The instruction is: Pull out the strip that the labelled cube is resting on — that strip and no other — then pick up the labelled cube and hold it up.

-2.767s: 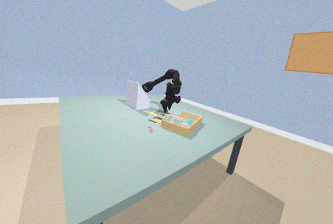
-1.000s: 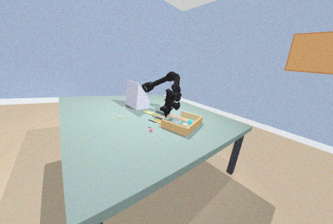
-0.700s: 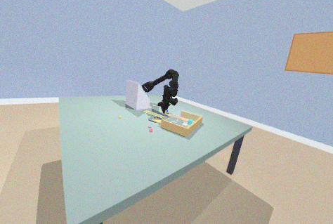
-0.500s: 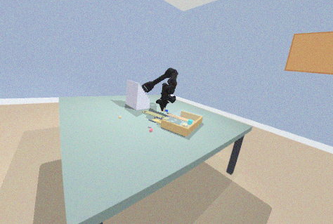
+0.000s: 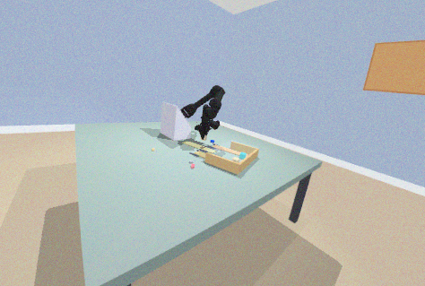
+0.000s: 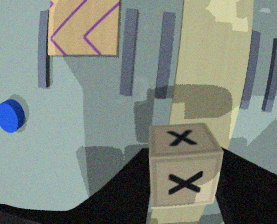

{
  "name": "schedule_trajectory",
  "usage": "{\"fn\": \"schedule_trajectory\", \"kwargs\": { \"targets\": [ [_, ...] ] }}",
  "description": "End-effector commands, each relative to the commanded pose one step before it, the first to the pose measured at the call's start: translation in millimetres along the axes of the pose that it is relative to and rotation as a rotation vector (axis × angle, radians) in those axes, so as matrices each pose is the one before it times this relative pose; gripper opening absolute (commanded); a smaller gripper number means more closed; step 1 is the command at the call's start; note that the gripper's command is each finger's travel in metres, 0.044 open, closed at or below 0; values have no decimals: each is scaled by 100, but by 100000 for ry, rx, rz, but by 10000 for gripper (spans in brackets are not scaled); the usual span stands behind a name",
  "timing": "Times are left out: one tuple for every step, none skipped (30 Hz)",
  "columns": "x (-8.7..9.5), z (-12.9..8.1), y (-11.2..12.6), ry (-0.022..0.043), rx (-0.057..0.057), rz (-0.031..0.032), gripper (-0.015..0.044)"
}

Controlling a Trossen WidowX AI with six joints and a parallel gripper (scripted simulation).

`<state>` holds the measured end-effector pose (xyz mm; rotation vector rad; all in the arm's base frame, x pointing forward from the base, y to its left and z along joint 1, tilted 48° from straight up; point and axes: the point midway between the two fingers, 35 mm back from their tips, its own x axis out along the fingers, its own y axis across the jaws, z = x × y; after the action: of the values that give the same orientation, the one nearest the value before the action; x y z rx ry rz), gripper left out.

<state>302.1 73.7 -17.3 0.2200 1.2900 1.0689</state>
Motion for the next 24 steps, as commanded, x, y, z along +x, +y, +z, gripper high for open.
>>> {"fn": "schedule_trajectory", "kwargs": {
  "targets": [
    [-100,-622,194,174,-398,-518,0],
    [-284,10,-17,11,5,-36,0],
    [-475,12,-23,16,6,-49,0],
    [-621,8,-19,18,6,-44,0],
    [-633,-1,-6,14,3,-22,0],
    [-629,-10,7,8,-1,0,0],
    [-487,-14,14,2,-3,15,0],
    [-293,-11,13,0,-3,15,0],
    [-98,-4,5,0,-1,6,0],
    [0,0,0,0,0,0,0],
    [0,0,0,0,0,0,0],
    [0,0,0,0,0,0,0],
    [0,0,0,0,0,0,0],
    [0,0,0,0,0,0,0],
    [0,0,0,0,0,0,0],
    [0,0,0,0,0,0,0],
    [0,0,0,0,0,0,0],
    [0,0,0,0,0,0,0],
    [0,0,0,0,0,0,0],
    [0,0,0,0,0,0,0],
    [0,0,0,0,0,0,0],
    [0,0,0,0,0,0,0],
    [0,0,0,0,0,0,0],
    [0,0,0,0,0,0,0]
  ]
}}
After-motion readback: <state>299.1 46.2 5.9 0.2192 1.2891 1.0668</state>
